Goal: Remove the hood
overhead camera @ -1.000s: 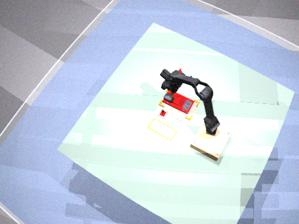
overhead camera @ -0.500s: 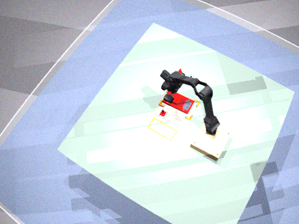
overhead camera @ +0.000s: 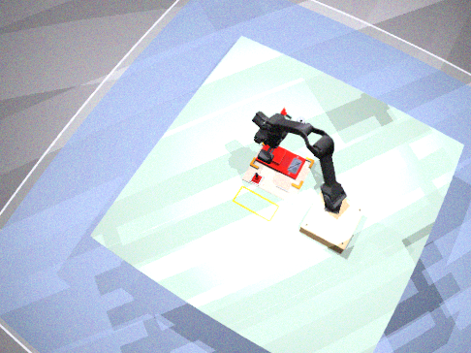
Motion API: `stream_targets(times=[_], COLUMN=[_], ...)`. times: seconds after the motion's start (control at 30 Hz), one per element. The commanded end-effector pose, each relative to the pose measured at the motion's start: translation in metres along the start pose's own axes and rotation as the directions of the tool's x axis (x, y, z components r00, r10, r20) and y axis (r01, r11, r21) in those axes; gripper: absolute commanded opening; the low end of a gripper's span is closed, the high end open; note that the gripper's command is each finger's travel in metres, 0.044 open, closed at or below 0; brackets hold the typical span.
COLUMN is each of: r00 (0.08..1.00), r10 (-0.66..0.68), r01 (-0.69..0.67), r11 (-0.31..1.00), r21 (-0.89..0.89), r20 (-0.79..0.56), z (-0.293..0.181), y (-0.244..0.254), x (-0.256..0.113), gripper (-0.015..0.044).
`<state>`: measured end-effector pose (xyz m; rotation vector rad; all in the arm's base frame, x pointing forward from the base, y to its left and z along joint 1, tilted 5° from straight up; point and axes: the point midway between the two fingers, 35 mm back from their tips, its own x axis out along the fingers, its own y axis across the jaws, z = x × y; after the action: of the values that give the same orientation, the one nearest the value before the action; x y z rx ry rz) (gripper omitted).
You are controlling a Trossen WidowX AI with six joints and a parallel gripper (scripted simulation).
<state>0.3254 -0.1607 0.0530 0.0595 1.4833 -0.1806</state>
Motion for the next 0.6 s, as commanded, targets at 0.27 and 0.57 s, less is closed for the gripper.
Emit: stream_targets(times=[0.27,0.57], r00=[1.0,1.0], r10=[0.007,0.007], r01=[-0.007,-0.007], r11=[1.0,1.0], r21=[-0.005,-0.005], r20=[-0.005,-0.005], z=[-0.0018,-0.0018], y=[0.0014,0.0014], x=[0.0058,0.0102], gripper=[0.044,0.044])
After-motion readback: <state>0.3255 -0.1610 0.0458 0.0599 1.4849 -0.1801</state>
